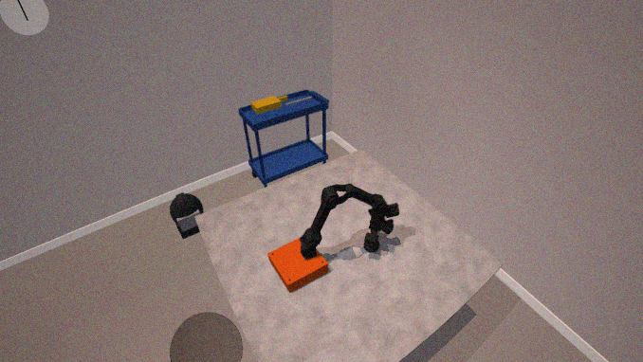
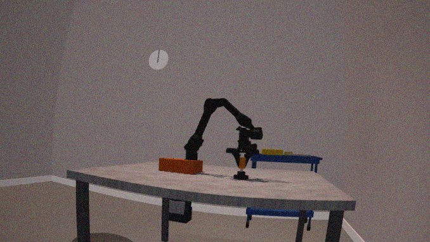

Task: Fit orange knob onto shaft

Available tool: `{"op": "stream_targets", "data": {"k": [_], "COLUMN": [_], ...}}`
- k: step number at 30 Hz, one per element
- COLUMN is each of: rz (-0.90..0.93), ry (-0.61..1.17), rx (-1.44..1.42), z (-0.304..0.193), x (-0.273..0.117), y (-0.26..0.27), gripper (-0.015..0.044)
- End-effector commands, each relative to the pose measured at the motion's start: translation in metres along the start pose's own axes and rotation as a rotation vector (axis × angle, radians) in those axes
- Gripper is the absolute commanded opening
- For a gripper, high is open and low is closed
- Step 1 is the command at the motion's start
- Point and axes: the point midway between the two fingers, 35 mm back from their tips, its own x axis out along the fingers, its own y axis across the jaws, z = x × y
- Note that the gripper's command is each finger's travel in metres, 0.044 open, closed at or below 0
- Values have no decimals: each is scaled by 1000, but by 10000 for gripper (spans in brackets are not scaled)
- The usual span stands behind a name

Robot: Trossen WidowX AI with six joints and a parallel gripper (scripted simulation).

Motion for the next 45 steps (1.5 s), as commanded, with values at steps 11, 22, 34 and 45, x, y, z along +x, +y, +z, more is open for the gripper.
{"op": "stream_targets", "data": {"k": [11, 22, 34, 45], "rz": [1, 1, 1, 1], "ry": [-4, -4, -4, -4], "rx": [206, 206, 206, 215], "z": [0, 1, 1, 1], "x": [0, 2, 3, -3], "y": [1, 1, 0, 0], "gripper": [0, 0, 0, 0]}}
